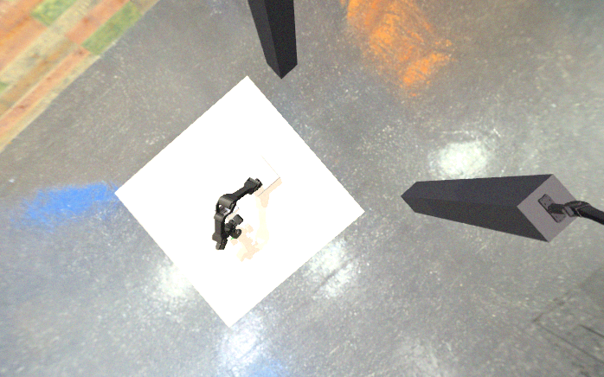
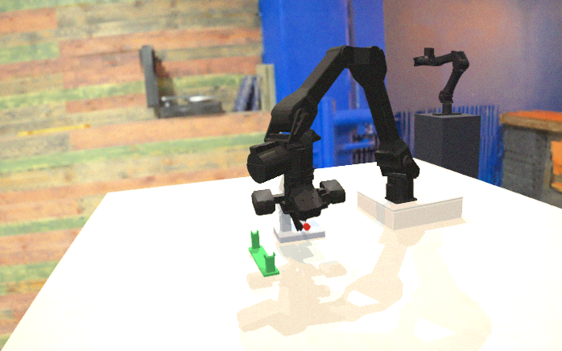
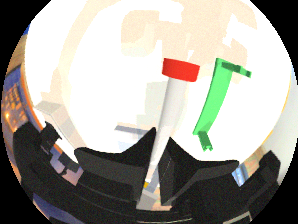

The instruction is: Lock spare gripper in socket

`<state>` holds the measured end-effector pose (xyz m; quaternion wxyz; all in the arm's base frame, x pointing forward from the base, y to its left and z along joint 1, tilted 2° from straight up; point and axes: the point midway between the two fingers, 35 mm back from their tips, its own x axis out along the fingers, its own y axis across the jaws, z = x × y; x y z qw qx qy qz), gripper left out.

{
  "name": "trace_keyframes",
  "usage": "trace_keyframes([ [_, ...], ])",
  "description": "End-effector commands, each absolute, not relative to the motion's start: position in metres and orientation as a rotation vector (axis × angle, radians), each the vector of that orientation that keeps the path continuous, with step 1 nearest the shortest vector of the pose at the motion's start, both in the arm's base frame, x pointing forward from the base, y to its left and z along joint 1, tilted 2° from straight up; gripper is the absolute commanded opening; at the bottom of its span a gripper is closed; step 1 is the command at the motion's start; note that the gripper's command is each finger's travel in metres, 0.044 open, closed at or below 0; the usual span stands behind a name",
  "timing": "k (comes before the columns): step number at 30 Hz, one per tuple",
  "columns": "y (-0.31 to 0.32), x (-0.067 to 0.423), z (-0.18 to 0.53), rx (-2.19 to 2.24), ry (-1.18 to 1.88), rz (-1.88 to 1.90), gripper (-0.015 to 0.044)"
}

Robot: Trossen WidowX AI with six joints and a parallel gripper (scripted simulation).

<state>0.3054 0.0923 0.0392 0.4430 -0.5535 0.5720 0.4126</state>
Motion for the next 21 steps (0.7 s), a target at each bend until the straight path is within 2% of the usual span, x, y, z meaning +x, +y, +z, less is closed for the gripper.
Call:
trace_keyframes([
  [1,0.089,0.304,0.039,-1.374,1.418,1.025,0.0],
  [21,0.077,0.304,0.039,-1.373,1.42,1.029,0.0],
])
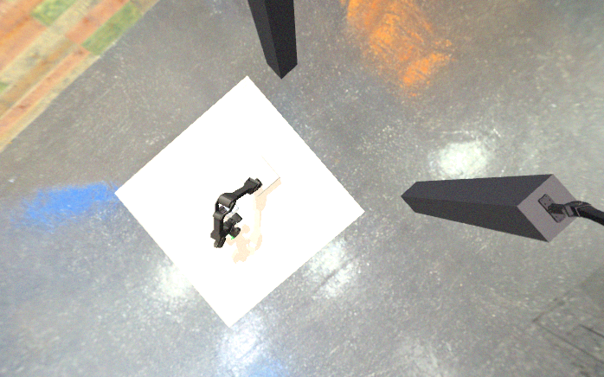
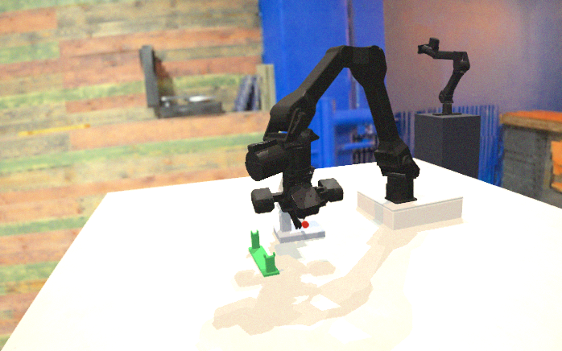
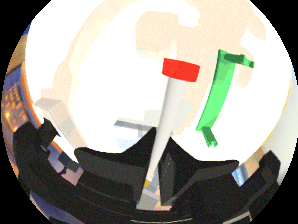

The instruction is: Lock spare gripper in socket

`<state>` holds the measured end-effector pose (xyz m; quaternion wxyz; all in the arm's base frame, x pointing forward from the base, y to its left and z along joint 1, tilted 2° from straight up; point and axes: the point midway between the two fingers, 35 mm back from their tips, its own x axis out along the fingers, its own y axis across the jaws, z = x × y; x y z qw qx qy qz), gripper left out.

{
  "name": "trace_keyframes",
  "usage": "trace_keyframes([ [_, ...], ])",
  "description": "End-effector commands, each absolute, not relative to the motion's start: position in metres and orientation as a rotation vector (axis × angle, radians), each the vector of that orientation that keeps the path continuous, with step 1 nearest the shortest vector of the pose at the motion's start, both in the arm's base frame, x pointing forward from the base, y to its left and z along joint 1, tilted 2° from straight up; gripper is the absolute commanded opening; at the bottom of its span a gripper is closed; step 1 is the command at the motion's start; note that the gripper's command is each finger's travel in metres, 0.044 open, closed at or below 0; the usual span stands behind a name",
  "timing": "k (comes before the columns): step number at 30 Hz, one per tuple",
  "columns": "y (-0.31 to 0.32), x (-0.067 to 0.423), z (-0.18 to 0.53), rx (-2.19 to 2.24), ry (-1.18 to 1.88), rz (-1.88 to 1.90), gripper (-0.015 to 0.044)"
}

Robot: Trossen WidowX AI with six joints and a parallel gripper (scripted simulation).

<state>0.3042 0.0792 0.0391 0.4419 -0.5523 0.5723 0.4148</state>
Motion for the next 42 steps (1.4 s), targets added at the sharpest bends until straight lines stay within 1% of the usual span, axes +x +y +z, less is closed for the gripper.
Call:
trace_keyframes([
  [1,0.076,0.304,0.04,-1.373,1.42,1.029,0.0],
  [42,0.051,0.303,0.04,-1.368,1.428,1.04,0.0],
])
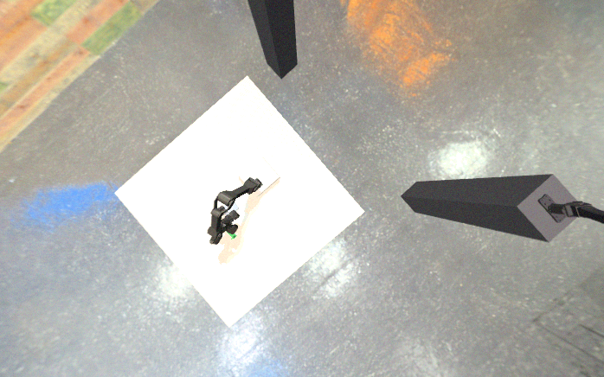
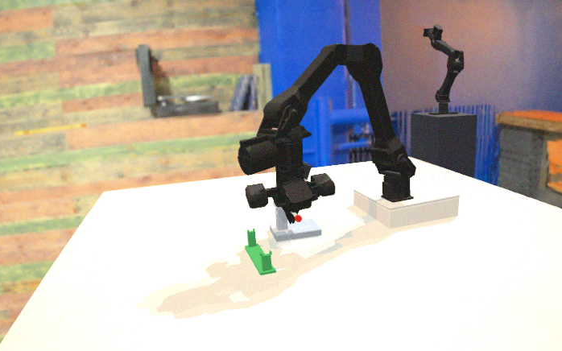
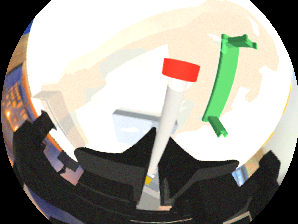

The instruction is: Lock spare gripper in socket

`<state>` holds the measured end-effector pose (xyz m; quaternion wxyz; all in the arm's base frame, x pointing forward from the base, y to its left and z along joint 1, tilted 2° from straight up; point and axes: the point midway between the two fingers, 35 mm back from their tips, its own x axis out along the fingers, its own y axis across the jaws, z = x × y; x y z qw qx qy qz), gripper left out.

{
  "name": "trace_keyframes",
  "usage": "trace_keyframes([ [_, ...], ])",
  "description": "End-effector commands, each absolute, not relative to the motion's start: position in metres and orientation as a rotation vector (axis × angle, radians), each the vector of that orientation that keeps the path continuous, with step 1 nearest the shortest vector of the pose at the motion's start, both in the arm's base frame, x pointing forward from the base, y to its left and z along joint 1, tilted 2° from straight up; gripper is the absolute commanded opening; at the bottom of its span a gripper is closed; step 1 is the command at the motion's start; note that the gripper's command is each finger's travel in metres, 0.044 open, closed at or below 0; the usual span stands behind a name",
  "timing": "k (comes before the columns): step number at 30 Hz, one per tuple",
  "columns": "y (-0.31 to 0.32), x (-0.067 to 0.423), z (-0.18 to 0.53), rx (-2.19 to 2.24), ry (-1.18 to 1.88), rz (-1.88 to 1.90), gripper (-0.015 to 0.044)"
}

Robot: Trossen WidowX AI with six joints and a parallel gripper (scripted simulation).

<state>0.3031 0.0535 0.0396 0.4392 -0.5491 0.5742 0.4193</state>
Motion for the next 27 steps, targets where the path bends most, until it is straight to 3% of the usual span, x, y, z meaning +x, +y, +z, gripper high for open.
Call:
trace_keyframes([
  [1,0.0499,0.3032,0.0399,-1.368,1.428,1.04,0.0],
  [12,0.0472,0.303,0.04,-1.367,1.429,1.042,0.0],
  [20,0.0481,0.3027,0.0396,-1.361,1.429,1.043,0.02],
  [27,0.0508,0.3027,0.0428,-1.361,1.429,1.044,0.02],
])
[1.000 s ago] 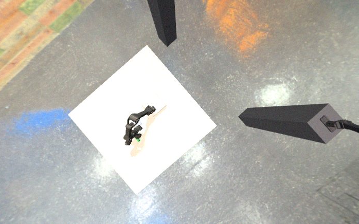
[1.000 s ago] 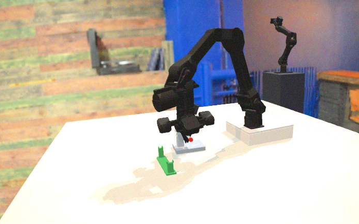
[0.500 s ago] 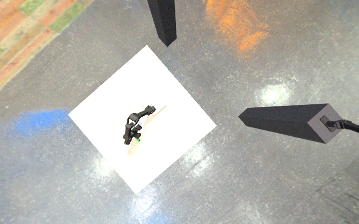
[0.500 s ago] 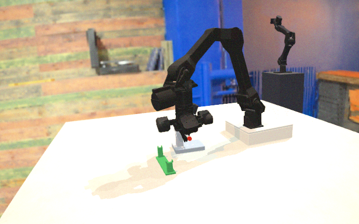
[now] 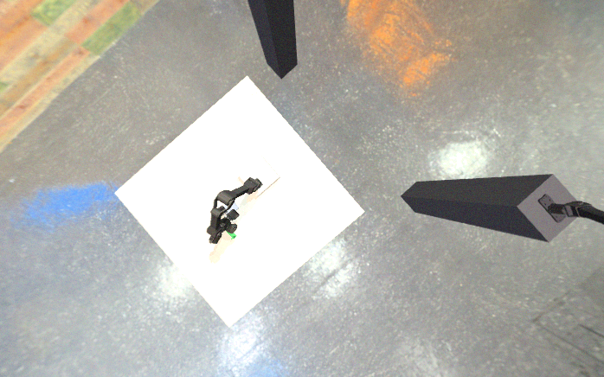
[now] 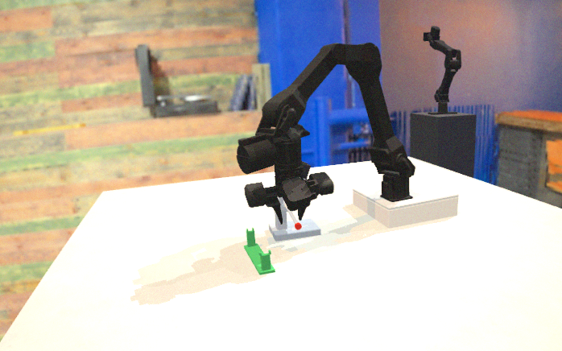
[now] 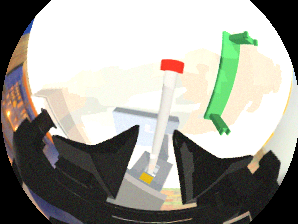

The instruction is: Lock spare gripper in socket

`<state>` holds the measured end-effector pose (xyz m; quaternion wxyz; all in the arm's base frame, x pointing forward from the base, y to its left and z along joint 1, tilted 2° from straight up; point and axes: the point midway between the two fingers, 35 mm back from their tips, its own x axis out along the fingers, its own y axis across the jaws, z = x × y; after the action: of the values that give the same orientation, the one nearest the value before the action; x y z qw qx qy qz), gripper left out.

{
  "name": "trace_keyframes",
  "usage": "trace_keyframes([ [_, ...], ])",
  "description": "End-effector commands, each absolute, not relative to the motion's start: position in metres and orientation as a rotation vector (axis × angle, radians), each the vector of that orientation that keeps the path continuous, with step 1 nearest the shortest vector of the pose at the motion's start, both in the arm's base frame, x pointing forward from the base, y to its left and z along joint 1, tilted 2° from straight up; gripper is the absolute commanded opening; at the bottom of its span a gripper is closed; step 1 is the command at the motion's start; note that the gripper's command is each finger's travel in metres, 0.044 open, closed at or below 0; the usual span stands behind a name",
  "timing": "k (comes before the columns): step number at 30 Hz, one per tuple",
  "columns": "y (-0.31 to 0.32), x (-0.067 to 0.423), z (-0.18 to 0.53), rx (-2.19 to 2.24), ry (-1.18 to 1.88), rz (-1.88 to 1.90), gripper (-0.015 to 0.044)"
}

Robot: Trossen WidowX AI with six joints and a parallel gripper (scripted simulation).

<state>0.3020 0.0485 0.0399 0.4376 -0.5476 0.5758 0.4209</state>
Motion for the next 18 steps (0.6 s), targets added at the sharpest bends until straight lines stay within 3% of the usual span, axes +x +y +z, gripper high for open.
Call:
trace_keyframes([
  [1,0.052,0.303,0.045,-1.361,1.429,1.044,0.02],
  [18,0.077,0.294,0.074,-1.364,1.466,1.062,0.02],
])
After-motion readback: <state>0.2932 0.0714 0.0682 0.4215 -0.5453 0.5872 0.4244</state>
